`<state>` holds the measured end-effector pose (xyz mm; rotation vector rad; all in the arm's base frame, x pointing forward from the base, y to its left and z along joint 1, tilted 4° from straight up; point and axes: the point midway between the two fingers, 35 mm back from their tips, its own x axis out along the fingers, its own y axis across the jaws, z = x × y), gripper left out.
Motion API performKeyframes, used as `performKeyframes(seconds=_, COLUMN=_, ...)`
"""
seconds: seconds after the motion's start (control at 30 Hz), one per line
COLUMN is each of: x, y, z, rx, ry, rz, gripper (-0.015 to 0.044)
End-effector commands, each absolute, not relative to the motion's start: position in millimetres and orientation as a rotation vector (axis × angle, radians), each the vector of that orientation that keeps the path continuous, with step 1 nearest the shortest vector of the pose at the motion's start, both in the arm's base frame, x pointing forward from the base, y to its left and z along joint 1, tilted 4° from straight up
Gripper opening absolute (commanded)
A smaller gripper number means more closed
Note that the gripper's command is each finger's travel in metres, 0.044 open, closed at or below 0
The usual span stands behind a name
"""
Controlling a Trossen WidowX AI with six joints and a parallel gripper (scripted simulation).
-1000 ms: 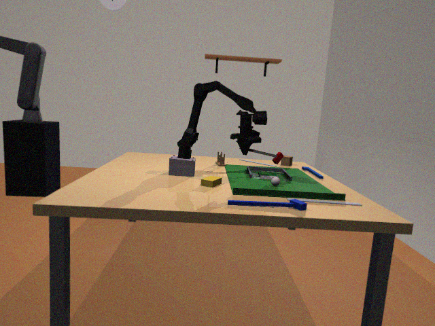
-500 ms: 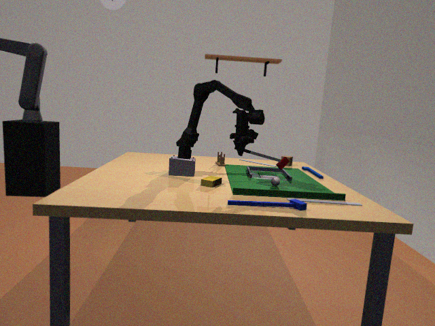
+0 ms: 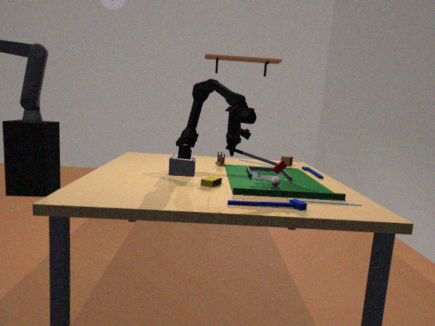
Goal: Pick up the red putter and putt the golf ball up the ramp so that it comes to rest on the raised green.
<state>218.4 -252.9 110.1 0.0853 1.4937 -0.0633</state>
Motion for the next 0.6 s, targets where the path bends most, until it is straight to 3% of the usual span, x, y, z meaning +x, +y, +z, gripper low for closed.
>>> performKeyframes(seconds=0.0, x=217, y=-258, z=112, rx=0.097, ry=1.490, rz=-0.082, gripper=0.0000)
performKeyframes(seconds=0.57, x=220, y=-257, z=70, rx=0.097, ry=1.489, rz=-0.082, gripper=0.0000)
